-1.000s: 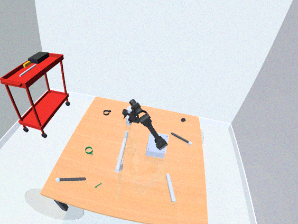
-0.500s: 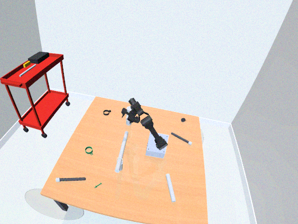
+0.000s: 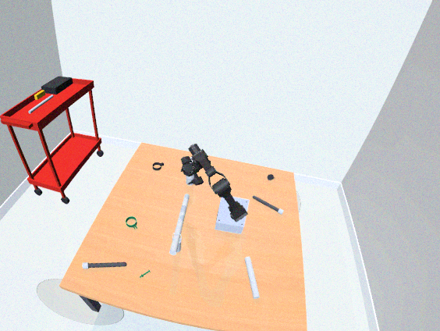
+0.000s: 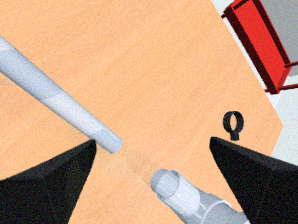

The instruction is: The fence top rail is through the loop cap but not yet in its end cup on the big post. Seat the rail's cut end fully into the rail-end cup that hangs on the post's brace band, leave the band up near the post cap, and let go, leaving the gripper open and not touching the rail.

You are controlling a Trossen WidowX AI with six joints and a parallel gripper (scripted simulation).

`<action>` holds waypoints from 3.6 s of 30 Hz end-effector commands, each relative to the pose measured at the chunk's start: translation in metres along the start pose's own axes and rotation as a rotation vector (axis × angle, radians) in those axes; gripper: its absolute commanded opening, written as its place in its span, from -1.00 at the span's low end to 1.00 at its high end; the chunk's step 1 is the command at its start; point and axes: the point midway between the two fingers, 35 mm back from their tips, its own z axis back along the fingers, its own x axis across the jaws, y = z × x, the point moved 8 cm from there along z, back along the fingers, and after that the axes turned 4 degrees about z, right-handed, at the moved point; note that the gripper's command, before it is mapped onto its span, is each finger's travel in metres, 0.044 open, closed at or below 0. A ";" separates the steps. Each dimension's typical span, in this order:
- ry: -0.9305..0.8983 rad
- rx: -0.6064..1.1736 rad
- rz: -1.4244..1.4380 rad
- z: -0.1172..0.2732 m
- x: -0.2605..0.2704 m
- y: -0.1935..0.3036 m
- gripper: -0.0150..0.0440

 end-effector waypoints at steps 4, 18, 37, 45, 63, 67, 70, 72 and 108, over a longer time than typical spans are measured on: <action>0.061 0.046 -0.904 0.046 0.040 -0.059 1.00; 0.072 0.047 -1.022 0.052 0.046 -0.066 1.00; 0.028 0.415 -1.916 -0.022 0.051 -0.069 1.00; 0.150 0.651 -2.301 -0.056 0.059 -0.069 1.00; 0.149 0.651 -2.301 -0.084 0.072 -0.060 1.00; 0.148 0.651 -2.301 -0.086 0.074 -0.059 1.00; 0.148 0.651 -2.301 -0.090 0.075 -0.058 1.00; 0.148 0.651 -2.301 -0.096 0.079 -0.056 1.00; 0.146 0.651 -2.302 -0.141 0.100 -0.042 1.00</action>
